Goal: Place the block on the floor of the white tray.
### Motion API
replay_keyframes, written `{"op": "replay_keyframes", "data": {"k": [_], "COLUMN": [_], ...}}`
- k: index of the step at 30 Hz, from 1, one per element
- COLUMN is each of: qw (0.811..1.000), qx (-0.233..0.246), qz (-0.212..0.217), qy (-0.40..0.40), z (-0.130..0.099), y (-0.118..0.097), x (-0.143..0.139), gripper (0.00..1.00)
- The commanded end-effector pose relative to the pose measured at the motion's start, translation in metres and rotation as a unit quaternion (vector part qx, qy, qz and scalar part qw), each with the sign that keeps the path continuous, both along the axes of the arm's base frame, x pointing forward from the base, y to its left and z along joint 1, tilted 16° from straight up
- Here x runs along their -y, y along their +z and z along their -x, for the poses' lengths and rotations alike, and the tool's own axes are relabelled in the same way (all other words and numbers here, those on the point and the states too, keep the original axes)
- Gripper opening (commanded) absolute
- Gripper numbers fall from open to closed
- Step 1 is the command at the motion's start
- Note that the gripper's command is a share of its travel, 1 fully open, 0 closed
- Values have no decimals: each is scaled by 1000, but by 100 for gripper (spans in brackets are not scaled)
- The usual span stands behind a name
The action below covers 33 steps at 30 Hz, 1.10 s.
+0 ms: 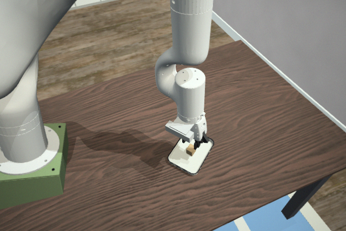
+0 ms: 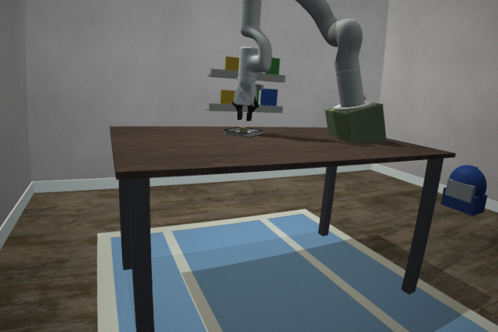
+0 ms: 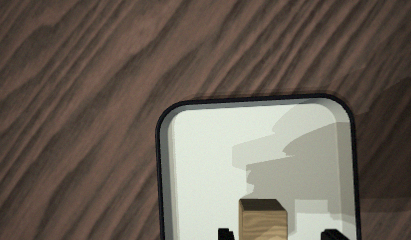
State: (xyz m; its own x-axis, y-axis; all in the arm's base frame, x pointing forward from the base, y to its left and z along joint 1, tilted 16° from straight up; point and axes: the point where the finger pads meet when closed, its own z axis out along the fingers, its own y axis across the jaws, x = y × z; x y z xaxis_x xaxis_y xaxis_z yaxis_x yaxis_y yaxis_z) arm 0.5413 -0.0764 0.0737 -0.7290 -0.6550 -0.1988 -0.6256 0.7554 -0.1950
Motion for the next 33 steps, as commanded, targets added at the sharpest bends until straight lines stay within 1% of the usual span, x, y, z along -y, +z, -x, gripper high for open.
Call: {"op": "replay_keyframes", "data": {"k": [1, 31, 33], "qw": [1000, 1000, 1000], "qx": [-3, -3, -2], "qz": [-3, -3, -3], "qy": [1, 1, 1], "z": [-1, -1, 0], "y": [1, 1, 1], "x": [0, 0, 4], "gripper": [49, 49, 49]}}
